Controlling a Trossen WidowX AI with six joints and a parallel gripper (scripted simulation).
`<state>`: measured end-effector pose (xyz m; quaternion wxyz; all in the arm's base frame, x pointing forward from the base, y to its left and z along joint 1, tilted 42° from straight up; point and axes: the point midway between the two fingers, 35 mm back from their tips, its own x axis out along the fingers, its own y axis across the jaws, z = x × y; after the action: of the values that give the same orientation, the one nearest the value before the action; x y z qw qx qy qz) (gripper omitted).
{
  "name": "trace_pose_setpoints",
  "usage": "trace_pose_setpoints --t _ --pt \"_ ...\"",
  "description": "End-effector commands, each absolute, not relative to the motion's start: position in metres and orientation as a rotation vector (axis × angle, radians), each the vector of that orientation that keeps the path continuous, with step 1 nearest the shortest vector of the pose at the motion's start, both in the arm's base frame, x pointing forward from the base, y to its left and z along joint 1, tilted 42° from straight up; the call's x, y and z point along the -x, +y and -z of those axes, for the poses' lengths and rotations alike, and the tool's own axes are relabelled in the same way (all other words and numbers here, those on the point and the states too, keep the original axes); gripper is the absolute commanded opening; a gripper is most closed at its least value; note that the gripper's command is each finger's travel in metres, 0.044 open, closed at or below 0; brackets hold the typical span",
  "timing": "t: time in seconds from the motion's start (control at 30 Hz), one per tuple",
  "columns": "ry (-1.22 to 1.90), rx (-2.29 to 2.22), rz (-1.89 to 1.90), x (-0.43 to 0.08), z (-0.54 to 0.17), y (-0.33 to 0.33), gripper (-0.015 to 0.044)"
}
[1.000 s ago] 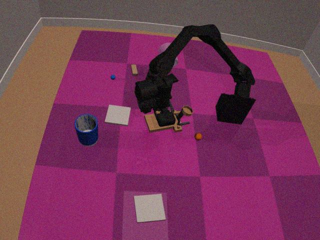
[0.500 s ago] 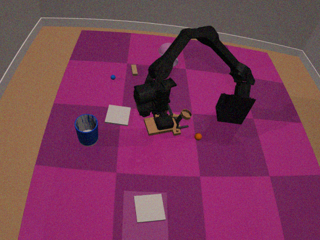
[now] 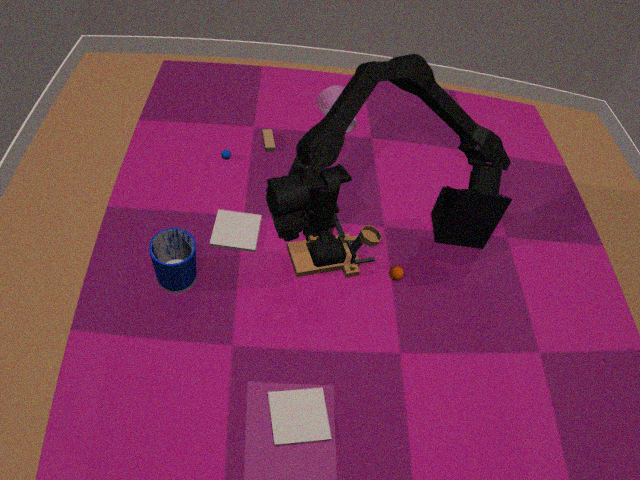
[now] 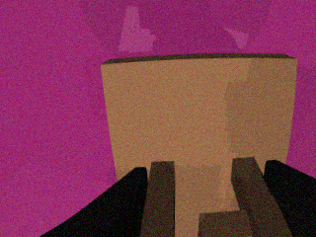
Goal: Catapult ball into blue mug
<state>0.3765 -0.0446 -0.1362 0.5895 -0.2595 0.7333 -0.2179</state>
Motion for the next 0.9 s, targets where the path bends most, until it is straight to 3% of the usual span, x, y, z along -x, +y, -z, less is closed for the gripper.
trace_pose_setpoints --t 0.0,0.1,0.67,0.87 --pt "1.706 0.601 0.508 -0.377 0.136 -0.044 0.0" --pt "1.706 0.601 0.508 -0.377 0.136 -0.044 0.0" --pt "1.705 0.6 0.506 -0.383 0.119 -0.029 0.044" --pt "1.707 0.6 0.504 -0.393 0.061 0.02 0.044"
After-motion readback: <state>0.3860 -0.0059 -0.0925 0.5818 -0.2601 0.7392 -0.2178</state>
